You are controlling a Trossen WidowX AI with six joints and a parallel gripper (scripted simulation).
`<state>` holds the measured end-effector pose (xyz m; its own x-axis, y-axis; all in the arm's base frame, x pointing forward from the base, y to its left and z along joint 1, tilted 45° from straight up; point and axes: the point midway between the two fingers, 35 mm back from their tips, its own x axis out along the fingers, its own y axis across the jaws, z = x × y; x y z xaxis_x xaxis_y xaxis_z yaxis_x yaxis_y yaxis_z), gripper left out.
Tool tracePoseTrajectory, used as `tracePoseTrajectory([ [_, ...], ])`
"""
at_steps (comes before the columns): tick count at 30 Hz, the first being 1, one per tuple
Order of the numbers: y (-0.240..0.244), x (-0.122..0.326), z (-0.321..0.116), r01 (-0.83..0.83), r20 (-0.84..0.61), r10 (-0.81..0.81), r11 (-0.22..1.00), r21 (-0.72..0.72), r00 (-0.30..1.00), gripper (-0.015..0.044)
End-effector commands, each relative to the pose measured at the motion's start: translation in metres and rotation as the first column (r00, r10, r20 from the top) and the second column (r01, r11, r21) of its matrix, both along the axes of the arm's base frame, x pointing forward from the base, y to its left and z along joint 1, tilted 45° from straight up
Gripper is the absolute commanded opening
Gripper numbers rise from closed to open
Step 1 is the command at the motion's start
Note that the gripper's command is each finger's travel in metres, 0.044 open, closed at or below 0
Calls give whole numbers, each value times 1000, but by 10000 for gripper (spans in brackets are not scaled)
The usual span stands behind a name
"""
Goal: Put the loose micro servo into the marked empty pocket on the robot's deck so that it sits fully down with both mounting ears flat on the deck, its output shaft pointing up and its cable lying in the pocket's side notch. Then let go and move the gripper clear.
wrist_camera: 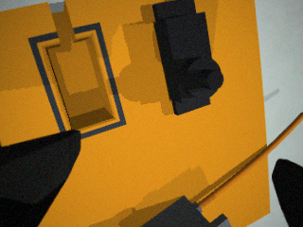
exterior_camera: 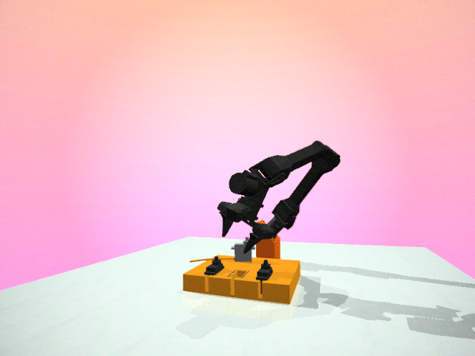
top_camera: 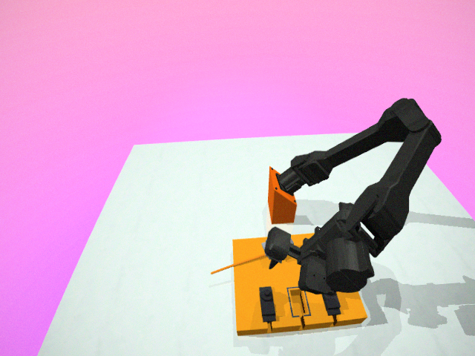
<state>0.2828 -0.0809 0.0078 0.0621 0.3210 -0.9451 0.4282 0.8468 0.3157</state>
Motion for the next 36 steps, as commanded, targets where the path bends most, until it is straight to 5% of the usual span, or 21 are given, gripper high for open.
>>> tracePoseTrajectory([
  [1, -8, -18, -6, 126, -78, -121, 990, 63, 990, 440],
  [23, -27, -93, -13, 691, -477, -541, 688, 222, 692, 440],
  [36, -28, -105, -11, 784, -561, -580, 578, 226, 590, 440],
])
